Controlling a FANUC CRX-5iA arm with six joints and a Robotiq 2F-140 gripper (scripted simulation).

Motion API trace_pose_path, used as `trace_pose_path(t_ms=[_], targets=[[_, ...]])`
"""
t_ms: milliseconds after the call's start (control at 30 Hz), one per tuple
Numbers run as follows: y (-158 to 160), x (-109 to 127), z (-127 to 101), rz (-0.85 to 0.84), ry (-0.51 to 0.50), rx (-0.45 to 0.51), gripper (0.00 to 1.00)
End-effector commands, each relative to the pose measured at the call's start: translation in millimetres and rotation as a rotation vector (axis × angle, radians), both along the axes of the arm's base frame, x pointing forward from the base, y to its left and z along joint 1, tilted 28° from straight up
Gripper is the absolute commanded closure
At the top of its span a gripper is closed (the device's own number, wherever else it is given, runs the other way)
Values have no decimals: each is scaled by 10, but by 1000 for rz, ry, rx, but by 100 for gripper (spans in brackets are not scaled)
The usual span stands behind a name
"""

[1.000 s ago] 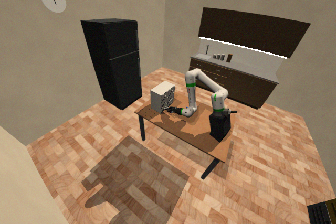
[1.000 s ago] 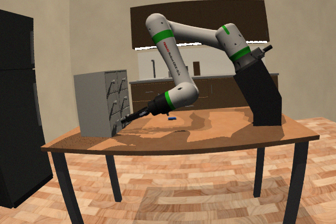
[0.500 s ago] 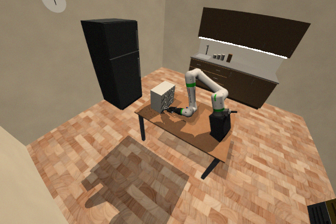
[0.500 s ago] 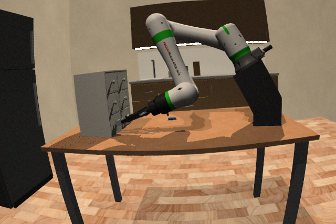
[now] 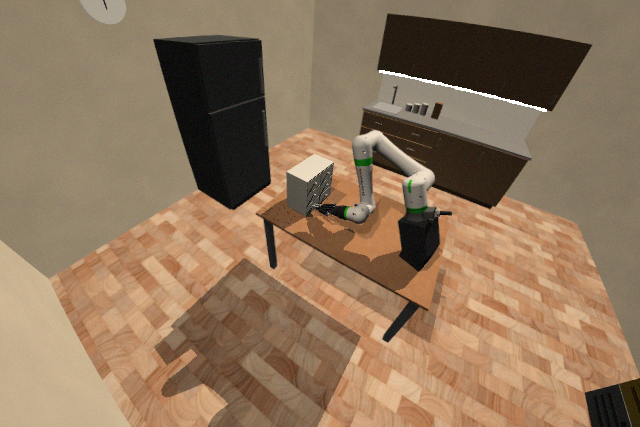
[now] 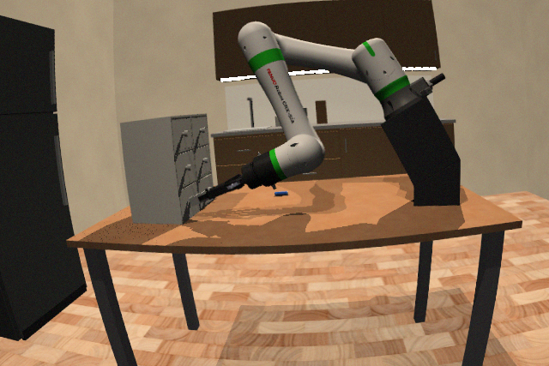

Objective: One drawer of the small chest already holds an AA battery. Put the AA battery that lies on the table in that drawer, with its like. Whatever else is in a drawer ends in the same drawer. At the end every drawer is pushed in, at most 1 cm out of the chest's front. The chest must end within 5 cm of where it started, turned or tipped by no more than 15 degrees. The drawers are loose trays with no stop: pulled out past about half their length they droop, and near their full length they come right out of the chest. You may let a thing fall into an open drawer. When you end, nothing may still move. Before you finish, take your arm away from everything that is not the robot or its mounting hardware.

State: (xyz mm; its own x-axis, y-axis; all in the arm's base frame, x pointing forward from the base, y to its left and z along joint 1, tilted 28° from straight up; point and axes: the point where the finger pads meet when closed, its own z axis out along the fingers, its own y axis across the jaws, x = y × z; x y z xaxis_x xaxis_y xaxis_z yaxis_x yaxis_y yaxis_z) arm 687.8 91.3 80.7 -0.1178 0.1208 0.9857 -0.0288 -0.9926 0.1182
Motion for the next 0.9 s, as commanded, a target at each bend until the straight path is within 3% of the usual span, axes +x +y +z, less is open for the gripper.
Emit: trace_pose_path(t_ms=[0, 867], targets=[[0, 0, 1, 0, 0, 0, 92], [0, -20, -10, 0, 0, 0, 92]])
